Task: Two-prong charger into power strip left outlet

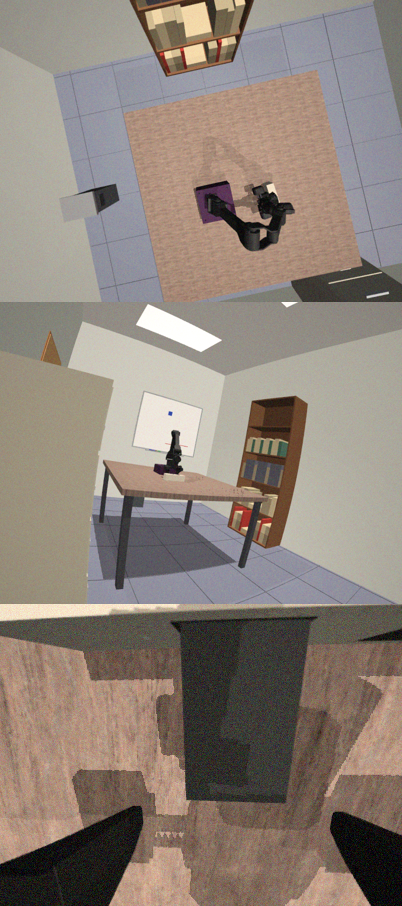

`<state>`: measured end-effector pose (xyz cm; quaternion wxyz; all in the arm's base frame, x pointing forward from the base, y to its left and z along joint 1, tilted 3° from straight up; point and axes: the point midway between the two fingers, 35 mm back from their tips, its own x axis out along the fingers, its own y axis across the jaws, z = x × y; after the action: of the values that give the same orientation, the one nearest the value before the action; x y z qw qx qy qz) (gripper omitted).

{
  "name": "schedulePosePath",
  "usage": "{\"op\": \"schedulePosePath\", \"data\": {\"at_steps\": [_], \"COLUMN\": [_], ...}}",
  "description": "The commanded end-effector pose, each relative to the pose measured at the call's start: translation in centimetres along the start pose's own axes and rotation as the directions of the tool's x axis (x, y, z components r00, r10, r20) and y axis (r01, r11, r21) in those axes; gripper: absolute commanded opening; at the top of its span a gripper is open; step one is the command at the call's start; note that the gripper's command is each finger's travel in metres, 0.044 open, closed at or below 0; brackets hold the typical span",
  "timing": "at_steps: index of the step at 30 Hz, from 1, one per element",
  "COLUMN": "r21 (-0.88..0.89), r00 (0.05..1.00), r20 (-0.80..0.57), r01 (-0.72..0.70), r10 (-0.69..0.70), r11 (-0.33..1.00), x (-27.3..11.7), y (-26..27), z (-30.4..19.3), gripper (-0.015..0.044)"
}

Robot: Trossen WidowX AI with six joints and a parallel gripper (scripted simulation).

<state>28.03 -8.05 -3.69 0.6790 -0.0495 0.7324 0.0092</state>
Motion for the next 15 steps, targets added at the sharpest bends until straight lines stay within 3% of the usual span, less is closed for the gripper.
{"op": "schedulePosePath", "data": {"at_steps": [1, 15], "r21": [-0.004, 0.014], "r00": [1.000, 0.999], "r20": [-0.003, 0.035], "r01": [-0.002, 0.005], "r10": [0.002, -0.005], "r11": [1.000, 1.000], "x": [0.1, -0.2], "y": [0.0, 0.0], "z": [-0.6, -1.3], "gripper": [0.0440, 0.0440]}}
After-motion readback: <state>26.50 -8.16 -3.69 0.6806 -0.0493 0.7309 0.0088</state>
